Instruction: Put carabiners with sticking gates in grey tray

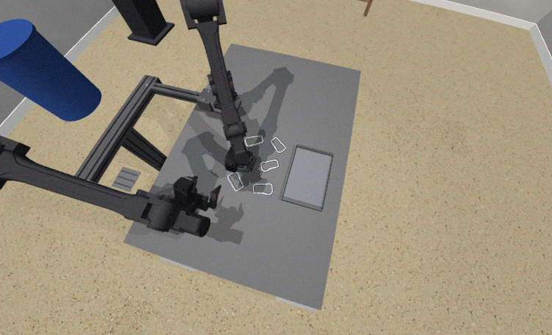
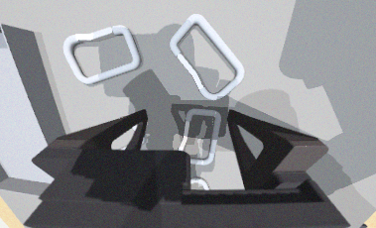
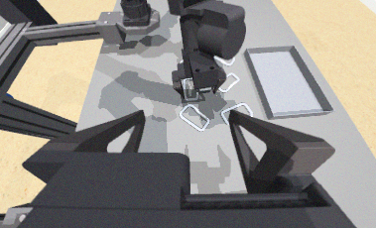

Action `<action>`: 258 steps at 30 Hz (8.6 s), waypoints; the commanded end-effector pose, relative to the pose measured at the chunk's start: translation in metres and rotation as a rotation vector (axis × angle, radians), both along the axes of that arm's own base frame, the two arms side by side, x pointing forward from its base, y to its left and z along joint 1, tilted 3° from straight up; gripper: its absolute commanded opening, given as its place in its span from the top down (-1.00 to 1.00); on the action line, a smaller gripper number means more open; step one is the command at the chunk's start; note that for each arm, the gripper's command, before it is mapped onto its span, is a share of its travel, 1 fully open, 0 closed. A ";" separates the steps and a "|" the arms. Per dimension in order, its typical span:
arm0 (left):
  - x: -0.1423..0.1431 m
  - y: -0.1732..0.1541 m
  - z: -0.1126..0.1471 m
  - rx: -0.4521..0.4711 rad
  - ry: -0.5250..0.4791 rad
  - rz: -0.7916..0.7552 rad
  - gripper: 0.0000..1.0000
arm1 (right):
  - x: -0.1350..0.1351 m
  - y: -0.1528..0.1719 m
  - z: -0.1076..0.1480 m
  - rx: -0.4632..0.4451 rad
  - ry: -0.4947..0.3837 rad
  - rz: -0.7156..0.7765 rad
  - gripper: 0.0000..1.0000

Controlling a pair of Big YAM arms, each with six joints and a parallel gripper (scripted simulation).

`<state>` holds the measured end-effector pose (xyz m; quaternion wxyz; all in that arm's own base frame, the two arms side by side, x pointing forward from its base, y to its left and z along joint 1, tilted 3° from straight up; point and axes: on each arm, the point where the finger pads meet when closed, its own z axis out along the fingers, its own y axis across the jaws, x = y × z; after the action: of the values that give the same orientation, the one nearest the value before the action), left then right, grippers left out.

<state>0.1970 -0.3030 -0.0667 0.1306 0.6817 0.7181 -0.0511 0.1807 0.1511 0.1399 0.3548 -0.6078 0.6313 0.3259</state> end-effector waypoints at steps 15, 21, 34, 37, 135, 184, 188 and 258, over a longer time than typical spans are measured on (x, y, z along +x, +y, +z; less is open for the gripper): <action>-0.014 0.036 -0.002 -0.362 -0.049 0.483 -1.00 | 0.011 0.001 0.014 0.003 -0.033 0.005 -1.00; -0.024 0.056 -0.003 -0.383 -0.063 0.518 -1.00 | 0.011 0.001 0.014 0.003 -0.033 0.005 -1.00; -0.014 0.049 0.002 -0.392 -0.083 0.507 -1.00 | 0.011 0.001 0.014 0.003 -0.033 0.005 -1.00; -0.002 0.056 0.004 -0.374 -0.096 0.511 -1.00 | 0.011 0.001 0.014 0.003 -0.033 0.005 -1.00; -0.014 0.151 0.240 -0.725 0.042 -0.180 -1.00 | 0.084 0.090 -0.153 -0.411 1.031 -1.493 -0.67; -0.014 0.148 0.243 -0.742 0.051 -0.180 -1.00 | 0.047 0.106 -0.238 -0.415 1.093 -2.016 -0.67; -0.014 0.148 0.243 -0.742 0.051 -0.180 -1.00 | 0.042 0.099 -0.246 -0.430 1.089 -2.025 -0.67; -0.014 0.148 0.243 -0.742 0.051 -0.180 -1.00 | 0.045 0.108 -0.204 -0.350 0.150 -0.701 -1.00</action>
<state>0.1817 -0.1558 0.1750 0.3427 0.6453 0.5937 -0.3372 0.2309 0.2527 -0.0719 0.2549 -0.2966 0.9136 0.1114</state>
